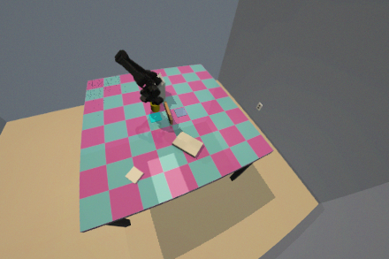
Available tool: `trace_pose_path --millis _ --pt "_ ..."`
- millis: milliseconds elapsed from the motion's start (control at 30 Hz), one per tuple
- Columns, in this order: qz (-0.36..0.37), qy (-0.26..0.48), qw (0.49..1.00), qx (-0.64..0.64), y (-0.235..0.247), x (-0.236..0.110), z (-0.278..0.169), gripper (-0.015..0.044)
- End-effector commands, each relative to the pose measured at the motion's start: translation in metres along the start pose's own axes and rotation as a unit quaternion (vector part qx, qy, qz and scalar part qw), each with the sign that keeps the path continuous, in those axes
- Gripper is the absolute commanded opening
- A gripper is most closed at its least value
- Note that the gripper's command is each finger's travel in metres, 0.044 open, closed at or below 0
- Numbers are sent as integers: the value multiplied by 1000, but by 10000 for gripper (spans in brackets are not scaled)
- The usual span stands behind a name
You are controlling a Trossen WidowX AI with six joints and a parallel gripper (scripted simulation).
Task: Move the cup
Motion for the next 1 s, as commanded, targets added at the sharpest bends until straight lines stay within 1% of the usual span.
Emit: trace_pose_path --millis 0,967 --pt "1 -3 1000 -1 -4 -1 6 0" --pt "1 -3 1000 -1 -2 33 7 0"
Point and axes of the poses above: the point midway between the two fingers, 35 mm back from their tips, its own x axis out along the fingers, its own y axis across the jaws, z = x × y, the point moved 2 cm from there along -x, back along the fingers, and after that the axes turned 6 degrees about x, right-handed, at the moved point
